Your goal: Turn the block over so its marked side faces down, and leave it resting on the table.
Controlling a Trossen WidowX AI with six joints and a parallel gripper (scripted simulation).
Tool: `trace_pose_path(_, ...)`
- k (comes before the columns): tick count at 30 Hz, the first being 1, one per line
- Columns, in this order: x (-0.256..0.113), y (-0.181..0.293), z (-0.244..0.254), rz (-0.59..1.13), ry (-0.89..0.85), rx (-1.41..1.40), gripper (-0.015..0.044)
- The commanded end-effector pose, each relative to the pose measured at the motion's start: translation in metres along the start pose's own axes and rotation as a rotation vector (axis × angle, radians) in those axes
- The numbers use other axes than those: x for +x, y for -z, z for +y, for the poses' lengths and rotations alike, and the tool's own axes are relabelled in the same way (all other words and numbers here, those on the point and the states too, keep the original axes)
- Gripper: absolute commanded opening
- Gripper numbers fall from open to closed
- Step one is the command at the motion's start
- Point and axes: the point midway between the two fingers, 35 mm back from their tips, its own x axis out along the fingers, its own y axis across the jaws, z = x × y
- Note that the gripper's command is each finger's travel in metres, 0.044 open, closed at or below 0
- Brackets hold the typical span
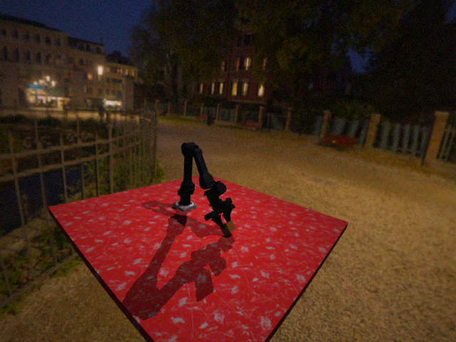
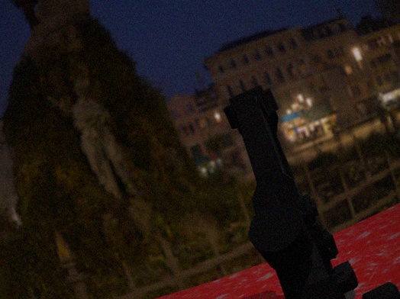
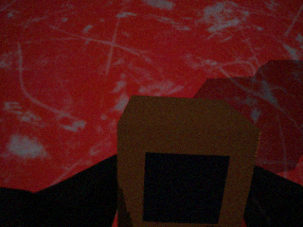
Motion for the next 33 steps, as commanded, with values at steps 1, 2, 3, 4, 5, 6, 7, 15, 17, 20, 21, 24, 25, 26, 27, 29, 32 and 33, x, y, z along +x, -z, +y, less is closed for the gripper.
trace_pose_path(1,0.003,0.004,0.001,-0.070,-0.006,0.002,0.0000)
trace_pose_path(2,0.004,0.004,0.001,-0.086,-0.006,0.002,0.0000)
trace_pose_path(3,0.004,0.005,0.001,-0.102,-0.006,0.002,0.0000)
trace_pose_path(4,0.004,0.006,0.001,-0.118,-0.006,0.002,0.0000)
trace_pose_path(5,0.004,0.007,0.001,-0.134,-0.006,0.001,0.0000)
trace_pose_path(6,0.004,0.008,0.001,-0.151,-0.006,0.001,0.0000)
trace_pose_path(7,0.004,0.008,0.001,-0.167,-0.006,0.000,0.0000)
trace_pose_path(15,-0.003,0.015,0.002,-0.292,-0.005,-0.006,0.0000)
trace_pose_path(17,-0.004,0.016,0.002,-0.303,-0.005,-0.007,0.0000)
trace_pose_path(20,-0.004,0.016,0.002,-0.303,-0.005,-0.007,0.0000)
trace_pose_path(21,-0.005,0.015,0.002,-0.306,-0.005,-0.007,0.0000)
trace_pose_path(24,-0.007,0.014,0.002,-0.328,-0.005,-0.007,0.0000)
trace_pose_path(25,-0.007,0.014,0.002,-0.328,-0.005,-0.007,0.0000)
trace_pose_path(26,-0.007,0.014,0.002,-0.328,-0.005,-0.007,0.0000)
trace_pose_path(27,-0.007,0.014,0.002,-0.328,-0.005,-0.007,0.0000)
trace_pose_path(29,-0.007,0.014,0.002,-0.328,-0.005,-0.007,0.0000)
trace_pose_path(32,-0.007,0.014,0.002,-0.328,-0.005,-0.007,0.0000)
trace_pose_path(33,-0.007,0.014,0.002,-0.328,-0.005,-0.007,0.0000)
